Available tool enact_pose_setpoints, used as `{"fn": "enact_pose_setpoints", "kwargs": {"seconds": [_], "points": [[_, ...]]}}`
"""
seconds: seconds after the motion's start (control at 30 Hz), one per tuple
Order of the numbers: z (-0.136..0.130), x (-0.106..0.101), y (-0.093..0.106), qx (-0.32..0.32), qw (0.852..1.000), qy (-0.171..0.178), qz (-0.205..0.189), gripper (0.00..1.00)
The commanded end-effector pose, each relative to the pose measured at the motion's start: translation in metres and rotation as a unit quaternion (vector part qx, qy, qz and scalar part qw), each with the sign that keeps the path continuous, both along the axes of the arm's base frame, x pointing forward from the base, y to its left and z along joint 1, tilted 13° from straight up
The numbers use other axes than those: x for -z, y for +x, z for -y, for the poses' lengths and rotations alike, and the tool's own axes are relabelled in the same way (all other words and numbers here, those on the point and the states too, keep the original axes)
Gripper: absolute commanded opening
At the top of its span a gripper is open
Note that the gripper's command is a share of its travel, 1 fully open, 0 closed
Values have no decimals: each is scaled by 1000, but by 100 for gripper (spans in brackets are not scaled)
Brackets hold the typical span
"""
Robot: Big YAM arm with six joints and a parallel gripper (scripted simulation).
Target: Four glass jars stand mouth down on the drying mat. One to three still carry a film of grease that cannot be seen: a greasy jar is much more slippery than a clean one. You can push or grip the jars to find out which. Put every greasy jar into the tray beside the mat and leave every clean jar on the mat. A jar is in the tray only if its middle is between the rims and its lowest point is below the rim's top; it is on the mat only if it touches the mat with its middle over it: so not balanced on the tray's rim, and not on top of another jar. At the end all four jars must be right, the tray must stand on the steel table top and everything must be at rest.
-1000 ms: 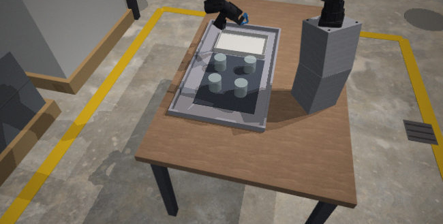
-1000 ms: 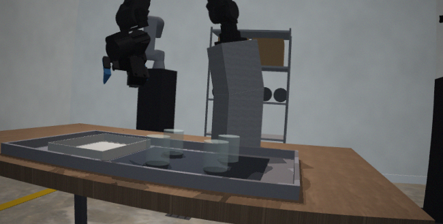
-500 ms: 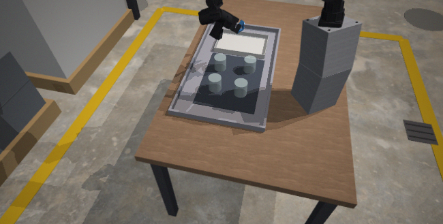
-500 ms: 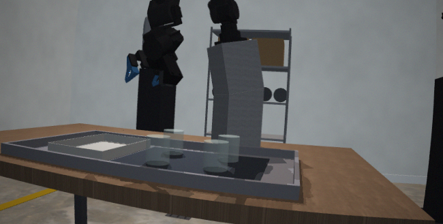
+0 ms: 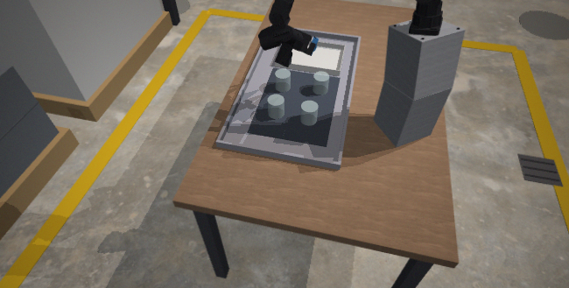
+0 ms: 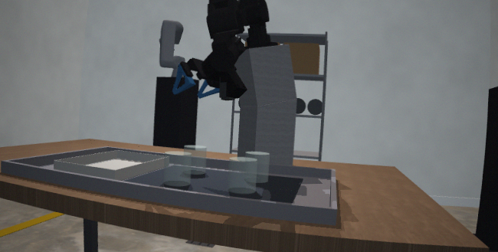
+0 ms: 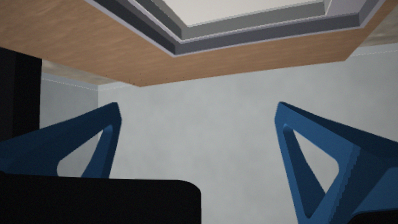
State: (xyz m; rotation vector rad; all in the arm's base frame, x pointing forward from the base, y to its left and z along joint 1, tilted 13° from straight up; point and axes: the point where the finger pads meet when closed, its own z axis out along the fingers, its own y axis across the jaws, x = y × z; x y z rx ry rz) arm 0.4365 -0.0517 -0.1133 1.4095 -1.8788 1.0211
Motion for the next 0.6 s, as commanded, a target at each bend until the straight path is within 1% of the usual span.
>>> {"fn": "enact_pose_setpoints", "kwargs": {"seconds": [0.0,0.03,0.5,0.53,0.57], "points": [[-18,-7,4,-13,1000,1,27,100],[-18,-7,4,-13,1000,1,27,100],[-96,12,-37,-106,994,-13,12,100],[-84,6,-28,-46,998,32,40,100],[-84,6,-28,-46,998,32,40,100]]}}
